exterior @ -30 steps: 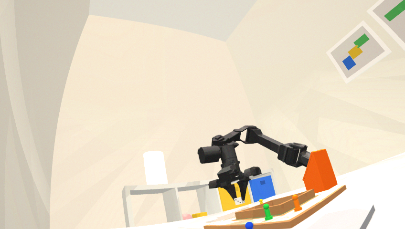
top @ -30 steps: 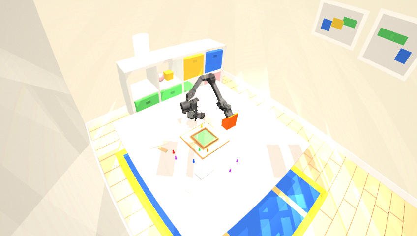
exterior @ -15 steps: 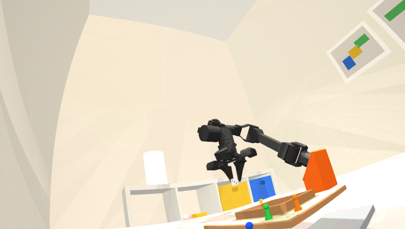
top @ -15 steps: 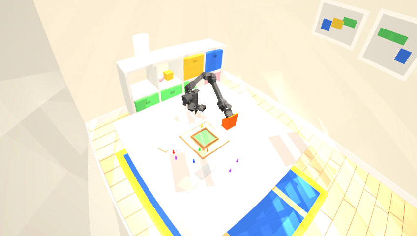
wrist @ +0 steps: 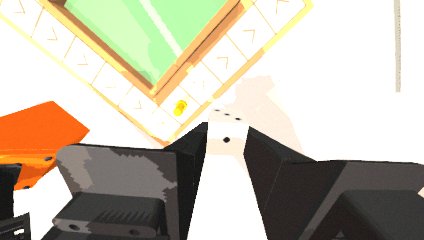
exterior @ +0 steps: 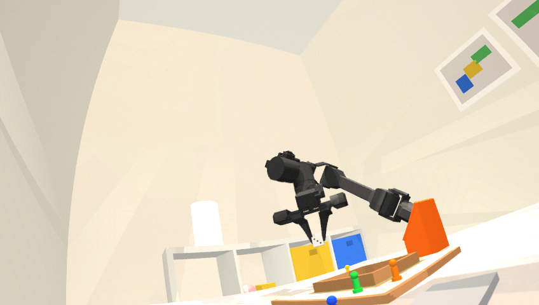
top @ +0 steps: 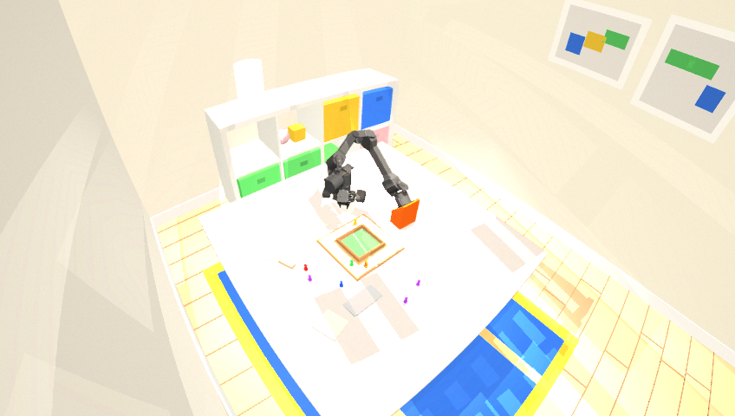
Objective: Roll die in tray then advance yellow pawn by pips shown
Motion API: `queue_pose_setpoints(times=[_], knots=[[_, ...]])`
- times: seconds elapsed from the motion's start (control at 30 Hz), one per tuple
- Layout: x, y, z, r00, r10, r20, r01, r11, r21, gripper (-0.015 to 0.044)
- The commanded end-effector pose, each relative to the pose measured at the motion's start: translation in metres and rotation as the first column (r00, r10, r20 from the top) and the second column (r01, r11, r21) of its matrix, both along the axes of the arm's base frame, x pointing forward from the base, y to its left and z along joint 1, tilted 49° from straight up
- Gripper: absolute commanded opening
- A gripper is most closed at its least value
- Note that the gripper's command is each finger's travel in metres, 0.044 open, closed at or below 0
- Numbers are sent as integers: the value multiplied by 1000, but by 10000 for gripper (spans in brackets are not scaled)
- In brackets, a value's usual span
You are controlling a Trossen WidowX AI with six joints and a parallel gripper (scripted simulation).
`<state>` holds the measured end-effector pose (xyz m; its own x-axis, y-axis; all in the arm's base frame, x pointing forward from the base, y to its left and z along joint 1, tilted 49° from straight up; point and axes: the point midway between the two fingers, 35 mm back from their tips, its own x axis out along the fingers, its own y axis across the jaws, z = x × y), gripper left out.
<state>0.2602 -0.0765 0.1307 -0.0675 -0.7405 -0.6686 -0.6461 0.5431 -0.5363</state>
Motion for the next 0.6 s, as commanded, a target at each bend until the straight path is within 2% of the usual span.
queue_pose_setpoints(times=[0.0,0.27,0.57], knots=[[5,11,-20,992,81,-98,-79,997,18,0],[14,34,-61,921,263,-287,-253,965,73,0],[15,58,-105,770,439,-464,-413,896,162,0]])
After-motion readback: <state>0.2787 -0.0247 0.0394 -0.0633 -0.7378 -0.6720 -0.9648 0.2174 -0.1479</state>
